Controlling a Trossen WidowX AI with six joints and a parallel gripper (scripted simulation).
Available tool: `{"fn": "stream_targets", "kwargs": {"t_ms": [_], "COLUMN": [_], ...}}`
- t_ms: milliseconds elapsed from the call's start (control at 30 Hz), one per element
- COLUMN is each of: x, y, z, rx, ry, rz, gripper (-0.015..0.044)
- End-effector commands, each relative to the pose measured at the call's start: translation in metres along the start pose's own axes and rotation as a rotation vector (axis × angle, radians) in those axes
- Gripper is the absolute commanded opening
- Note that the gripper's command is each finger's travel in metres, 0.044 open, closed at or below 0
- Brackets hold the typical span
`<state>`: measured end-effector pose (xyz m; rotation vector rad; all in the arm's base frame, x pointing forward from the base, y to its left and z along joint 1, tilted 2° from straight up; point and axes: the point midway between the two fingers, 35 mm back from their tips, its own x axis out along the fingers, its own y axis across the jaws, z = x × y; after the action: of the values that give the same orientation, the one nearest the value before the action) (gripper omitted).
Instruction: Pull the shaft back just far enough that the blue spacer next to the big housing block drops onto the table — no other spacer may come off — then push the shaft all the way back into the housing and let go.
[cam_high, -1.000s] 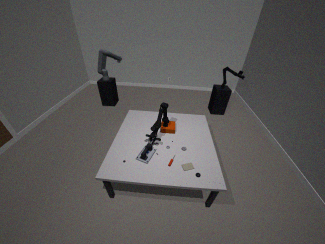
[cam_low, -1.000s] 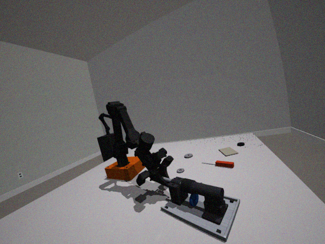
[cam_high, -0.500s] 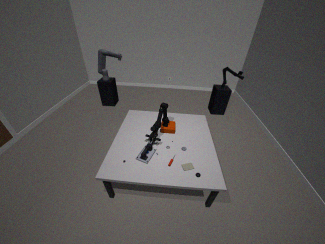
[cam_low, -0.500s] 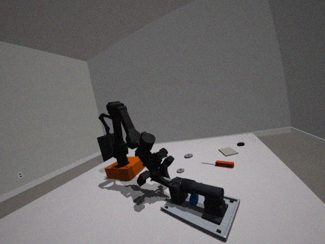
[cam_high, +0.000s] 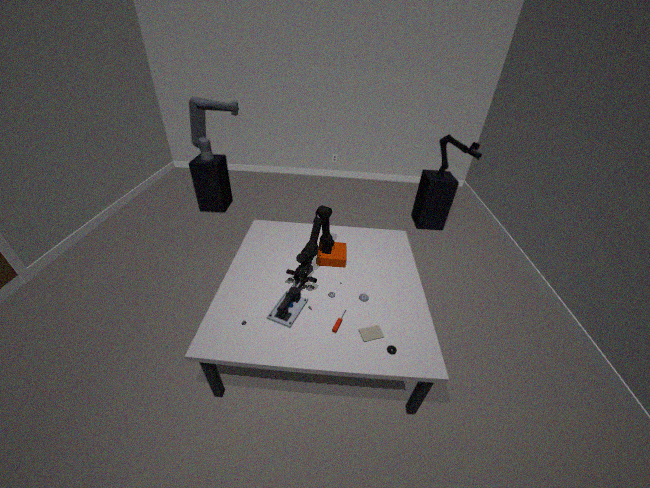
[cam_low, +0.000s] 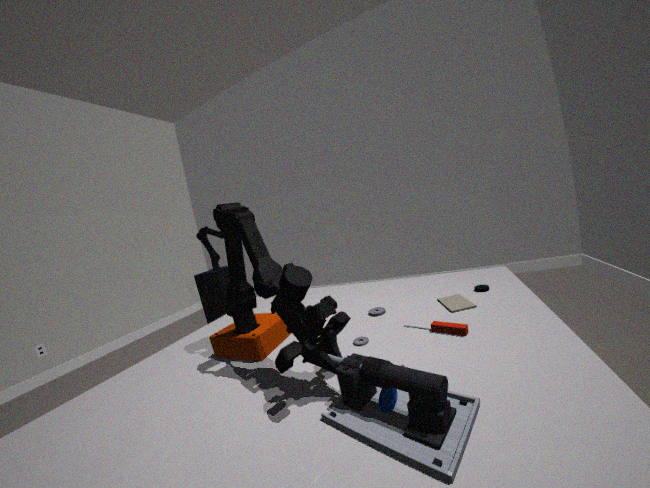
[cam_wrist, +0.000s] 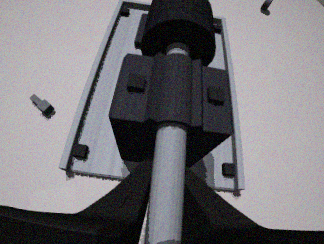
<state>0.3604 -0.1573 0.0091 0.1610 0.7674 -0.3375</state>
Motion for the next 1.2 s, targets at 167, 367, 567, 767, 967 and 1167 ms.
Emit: {"fn": "stream_targets", "kwargs": {"t_ms": [167, 367, 567, 767, 967, 1167], "x": [0.0025, 0.0037, 0.0048, 0.0048, 0.0032, 0.0032], "y": [0.0004, 0.0004, 0.0004, 0.0004, 0.0, 0.0], "z": [0.004, 0.0053, 0.0067, 0.0069, 0.0029, 0.0029], "rx": [0.002, 0.002, 0.002, 0.002, 0.0, 0.0], "ry": [-0.004, -0.004, -0.005, -0.005, 0.004, 0.004], "rz": [0.002, 0.002, 0.002, 0.002, 0.0, 0.0], "gripper": [0.0, 0.0, 0.0, 0.0, 0.0131, 0.0289]}}
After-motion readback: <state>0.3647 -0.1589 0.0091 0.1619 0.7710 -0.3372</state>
